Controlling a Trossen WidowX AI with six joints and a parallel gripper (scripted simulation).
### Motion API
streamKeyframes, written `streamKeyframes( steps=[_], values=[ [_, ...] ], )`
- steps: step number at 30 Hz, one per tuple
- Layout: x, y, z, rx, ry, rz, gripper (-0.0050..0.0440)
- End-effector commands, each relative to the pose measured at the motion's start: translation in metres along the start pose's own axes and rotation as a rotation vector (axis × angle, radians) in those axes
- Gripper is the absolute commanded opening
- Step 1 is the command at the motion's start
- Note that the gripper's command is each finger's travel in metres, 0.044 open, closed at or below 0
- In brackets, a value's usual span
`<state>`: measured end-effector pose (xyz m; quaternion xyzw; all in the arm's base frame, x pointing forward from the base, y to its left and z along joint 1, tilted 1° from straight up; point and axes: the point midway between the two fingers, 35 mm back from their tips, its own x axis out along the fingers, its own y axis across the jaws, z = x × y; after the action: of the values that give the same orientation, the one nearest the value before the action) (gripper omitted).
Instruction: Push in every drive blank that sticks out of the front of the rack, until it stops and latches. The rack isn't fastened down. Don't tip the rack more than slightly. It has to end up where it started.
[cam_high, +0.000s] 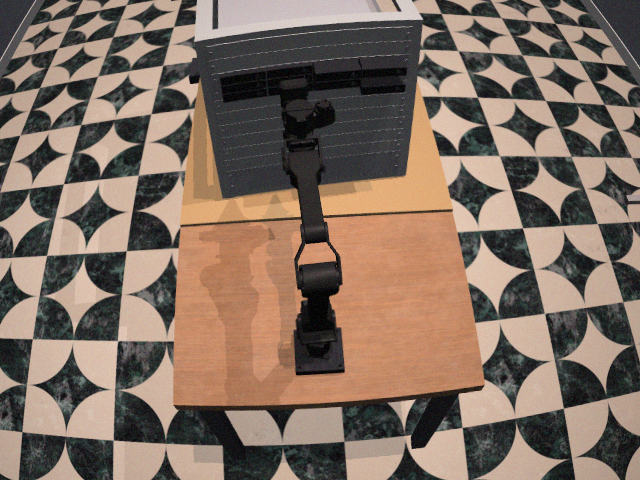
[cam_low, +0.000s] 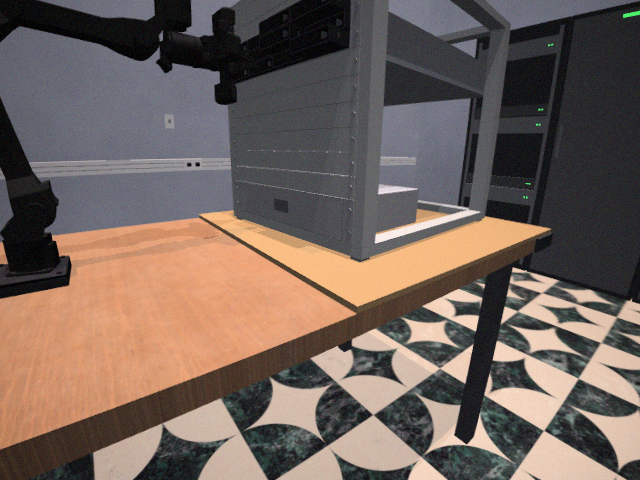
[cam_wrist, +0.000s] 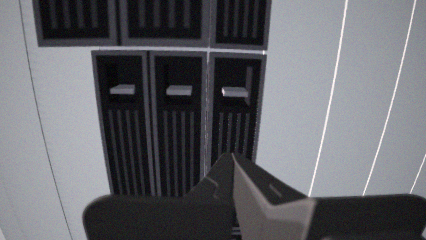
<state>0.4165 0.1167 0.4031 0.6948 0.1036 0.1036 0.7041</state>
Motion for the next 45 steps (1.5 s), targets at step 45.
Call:
streamKeyframes(
  steps=[45],
  values=[
    [0.0068, 0.0089, -0.0005, 0.004, -0.001, 0.019, -0.0050]
  ],
)
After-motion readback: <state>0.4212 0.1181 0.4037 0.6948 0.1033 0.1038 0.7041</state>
